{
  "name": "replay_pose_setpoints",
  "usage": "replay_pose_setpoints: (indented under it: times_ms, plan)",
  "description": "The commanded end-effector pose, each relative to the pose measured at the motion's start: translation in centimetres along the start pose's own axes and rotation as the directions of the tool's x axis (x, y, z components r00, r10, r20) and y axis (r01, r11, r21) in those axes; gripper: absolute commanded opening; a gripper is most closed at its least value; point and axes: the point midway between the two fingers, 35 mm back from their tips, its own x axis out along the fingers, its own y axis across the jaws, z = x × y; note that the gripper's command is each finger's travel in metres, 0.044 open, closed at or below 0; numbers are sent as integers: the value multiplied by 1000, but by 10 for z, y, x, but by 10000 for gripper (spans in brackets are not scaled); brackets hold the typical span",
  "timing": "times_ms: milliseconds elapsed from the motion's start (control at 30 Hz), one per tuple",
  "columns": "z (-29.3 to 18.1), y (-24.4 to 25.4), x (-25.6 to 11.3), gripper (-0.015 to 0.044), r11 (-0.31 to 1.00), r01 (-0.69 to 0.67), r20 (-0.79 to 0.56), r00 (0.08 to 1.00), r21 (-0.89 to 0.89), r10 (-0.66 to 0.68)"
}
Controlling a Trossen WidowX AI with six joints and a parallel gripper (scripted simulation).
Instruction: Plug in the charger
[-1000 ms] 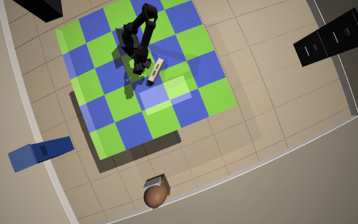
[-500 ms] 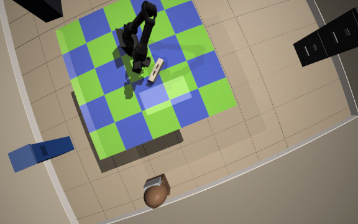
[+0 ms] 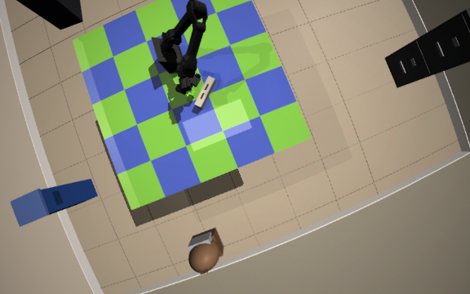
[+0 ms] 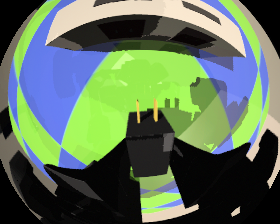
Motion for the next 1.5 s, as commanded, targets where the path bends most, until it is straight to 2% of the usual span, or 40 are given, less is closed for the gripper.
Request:
replay_pose_setpoints:
  times_ms: [0, 1100, 1467]
  plan:
    - [2, 8, 5, 0, 1000, 2, 9, 1000, 17, -2]
    - [50, 17, 10, 0, 999, -3, 12, 1000, 48, 3]
    - [52, 18, 10, 0, 999, -4, 13, 1000, 49, 3]
